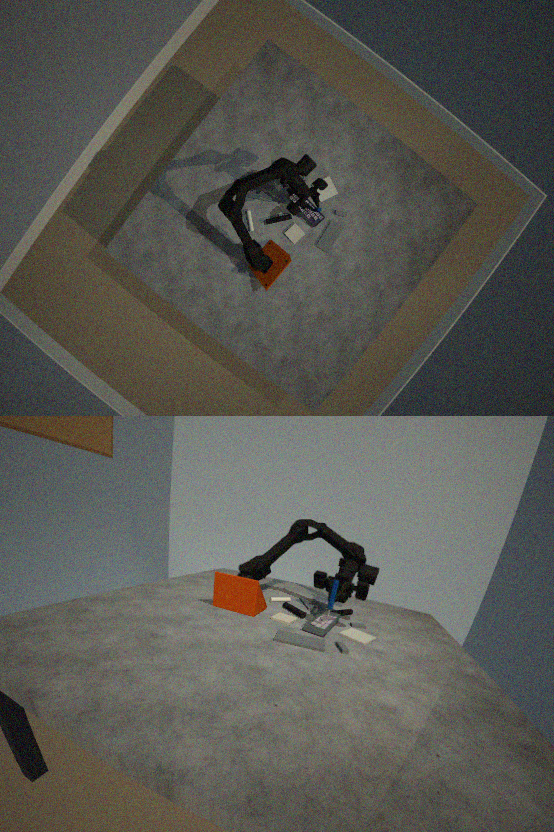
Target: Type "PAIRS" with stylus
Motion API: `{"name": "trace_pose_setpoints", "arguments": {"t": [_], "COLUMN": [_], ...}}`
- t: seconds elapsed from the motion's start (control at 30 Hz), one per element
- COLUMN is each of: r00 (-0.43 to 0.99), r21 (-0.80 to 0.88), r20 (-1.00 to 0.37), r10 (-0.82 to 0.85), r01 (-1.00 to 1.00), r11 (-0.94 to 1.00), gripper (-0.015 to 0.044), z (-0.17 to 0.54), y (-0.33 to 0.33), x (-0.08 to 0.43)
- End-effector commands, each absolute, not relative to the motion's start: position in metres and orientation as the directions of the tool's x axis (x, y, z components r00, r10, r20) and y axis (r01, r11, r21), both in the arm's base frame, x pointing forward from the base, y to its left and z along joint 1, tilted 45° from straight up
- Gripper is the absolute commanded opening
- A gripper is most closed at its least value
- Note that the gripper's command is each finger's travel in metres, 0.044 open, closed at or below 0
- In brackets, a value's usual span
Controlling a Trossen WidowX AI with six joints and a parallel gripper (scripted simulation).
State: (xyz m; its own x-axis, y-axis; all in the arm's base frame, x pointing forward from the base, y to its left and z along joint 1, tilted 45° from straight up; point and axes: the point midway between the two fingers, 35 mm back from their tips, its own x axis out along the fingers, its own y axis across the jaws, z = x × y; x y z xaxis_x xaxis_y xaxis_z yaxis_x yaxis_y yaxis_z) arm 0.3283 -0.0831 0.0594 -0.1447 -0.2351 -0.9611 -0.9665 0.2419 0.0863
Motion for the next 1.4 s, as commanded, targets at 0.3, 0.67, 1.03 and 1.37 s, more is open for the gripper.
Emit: {"name": "trace_pose_setpoints", "arguments": {"t": [0.3,0.67,1.03,1.37], "r00": [-0.134,-0.134,-0.134,-0.134], "r21": [0.076,0.077,0.077,0.077], "r20": [-0.963,-0.963,-0.963,-0.963], "r10": [-0.236,-0.235,-0.235,-0.235], "r01": [-0.968,-0.968,-0.968,-0.968], "r11": [0.239,0.239,0.239,0.239], "gripper": [0.0,0.0,0.0081,0.0081], "z": [0.093,0.079,0.077,0.078], "y": [-0.055,-0.041,-0.039,-0.038], "x": [0.338,0.339,0.34,0.34]}}
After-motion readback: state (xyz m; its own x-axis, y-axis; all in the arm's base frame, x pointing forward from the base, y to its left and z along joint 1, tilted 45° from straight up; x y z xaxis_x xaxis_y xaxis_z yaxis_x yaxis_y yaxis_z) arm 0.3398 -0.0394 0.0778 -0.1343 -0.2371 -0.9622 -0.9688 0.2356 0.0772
